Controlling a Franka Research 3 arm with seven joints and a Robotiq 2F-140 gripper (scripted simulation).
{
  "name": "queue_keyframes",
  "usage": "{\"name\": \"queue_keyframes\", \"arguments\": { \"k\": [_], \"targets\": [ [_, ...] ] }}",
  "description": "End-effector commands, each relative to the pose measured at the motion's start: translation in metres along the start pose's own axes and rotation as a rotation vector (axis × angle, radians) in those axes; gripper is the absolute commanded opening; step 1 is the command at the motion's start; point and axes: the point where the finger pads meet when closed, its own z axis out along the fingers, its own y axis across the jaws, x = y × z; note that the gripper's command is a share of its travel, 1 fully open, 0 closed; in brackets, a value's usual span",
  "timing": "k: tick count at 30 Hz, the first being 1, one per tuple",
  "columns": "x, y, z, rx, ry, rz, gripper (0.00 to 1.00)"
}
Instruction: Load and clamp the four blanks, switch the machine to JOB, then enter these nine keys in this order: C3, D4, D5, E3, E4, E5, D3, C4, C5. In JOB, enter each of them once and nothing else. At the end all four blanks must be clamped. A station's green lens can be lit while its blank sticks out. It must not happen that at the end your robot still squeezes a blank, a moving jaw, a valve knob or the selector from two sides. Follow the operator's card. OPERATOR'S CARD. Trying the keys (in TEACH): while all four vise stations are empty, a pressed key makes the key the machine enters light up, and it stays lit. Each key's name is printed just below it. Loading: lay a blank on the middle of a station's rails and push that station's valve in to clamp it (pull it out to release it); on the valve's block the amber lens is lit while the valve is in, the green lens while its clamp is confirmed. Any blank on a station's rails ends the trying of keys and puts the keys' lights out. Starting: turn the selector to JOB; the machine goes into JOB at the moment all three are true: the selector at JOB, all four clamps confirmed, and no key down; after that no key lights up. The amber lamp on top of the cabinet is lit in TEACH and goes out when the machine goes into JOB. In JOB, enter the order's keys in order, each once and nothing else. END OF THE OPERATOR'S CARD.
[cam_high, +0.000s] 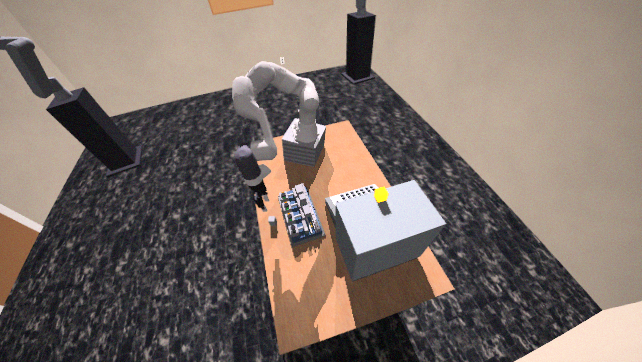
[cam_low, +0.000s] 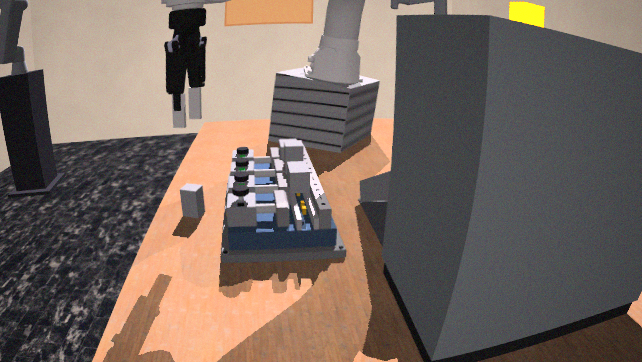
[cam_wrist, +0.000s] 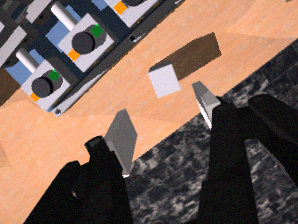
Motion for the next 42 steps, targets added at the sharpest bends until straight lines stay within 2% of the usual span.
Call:
{"name": "queue_keyframes", "arguments": {
  "k": [1, 9, 11, 25, 34, 42],
  "targets": [
    [-0.001, 0.003, 0.013, -0.008, -0.002, 0.000, 0.40],
    [-0.001, 0.003, 0.051, -0.008, -0.002, 0.000, 0.40],
    [-0.001, 0.003, 0.051, -0.008, -0.002, 0.000, 0.40],
    [-0.001, 0.004, 0.111, -0.008, -0.002, 0.000, 0.40],
    [-0.001, 0.004, 0.124, -0.008, -0.002, 0.000, 0.40],
    [-0.001, 0.004, 0.127, -0.008, -0.002, 0.000, 0.40]
  ]
}}
